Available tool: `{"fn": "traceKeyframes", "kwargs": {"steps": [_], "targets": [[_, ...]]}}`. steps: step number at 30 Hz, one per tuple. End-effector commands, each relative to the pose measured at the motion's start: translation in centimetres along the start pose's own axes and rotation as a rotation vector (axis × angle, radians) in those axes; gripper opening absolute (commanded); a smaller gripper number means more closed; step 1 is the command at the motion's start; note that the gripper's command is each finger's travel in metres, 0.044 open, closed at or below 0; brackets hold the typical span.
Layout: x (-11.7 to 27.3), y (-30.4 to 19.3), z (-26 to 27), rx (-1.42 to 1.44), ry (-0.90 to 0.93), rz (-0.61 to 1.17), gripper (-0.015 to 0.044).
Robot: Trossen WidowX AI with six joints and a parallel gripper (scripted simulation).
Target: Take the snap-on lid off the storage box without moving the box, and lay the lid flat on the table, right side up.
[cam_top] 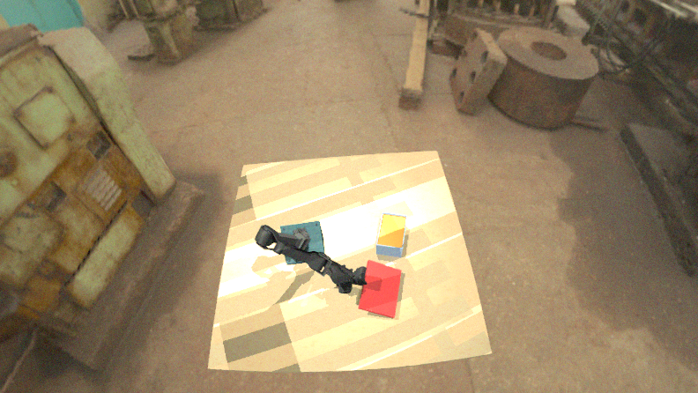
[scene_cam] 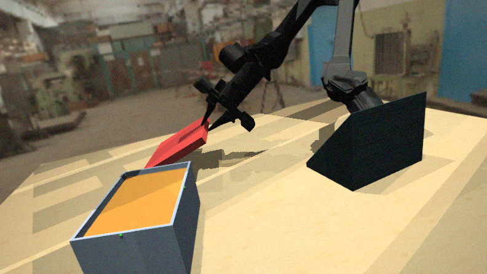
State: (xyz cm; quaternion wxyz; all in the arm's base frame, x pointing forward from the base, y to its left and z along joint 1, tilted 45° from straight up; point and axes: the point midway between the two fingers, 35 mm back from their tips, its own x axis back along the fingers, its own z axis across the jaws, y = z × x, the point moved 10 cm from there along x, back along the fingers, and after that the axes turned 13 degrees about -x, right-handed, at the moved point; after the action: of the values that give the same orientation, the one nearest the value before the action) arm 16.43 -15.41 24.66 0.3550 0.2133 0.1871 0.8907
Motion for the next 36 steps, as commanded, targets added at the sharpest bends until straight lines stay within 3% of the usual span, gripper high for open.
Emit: {"fn": "traceKeyframes", "kwargs": {"steps": [1, 36], "targets": [[-0.3, -0.1, -0.3, 0.006, 0.005, 0.010, 0.0000], [-2.1, 0.4, -2.4, 0.008, 0.005, 0.009, 0.0000]]}}
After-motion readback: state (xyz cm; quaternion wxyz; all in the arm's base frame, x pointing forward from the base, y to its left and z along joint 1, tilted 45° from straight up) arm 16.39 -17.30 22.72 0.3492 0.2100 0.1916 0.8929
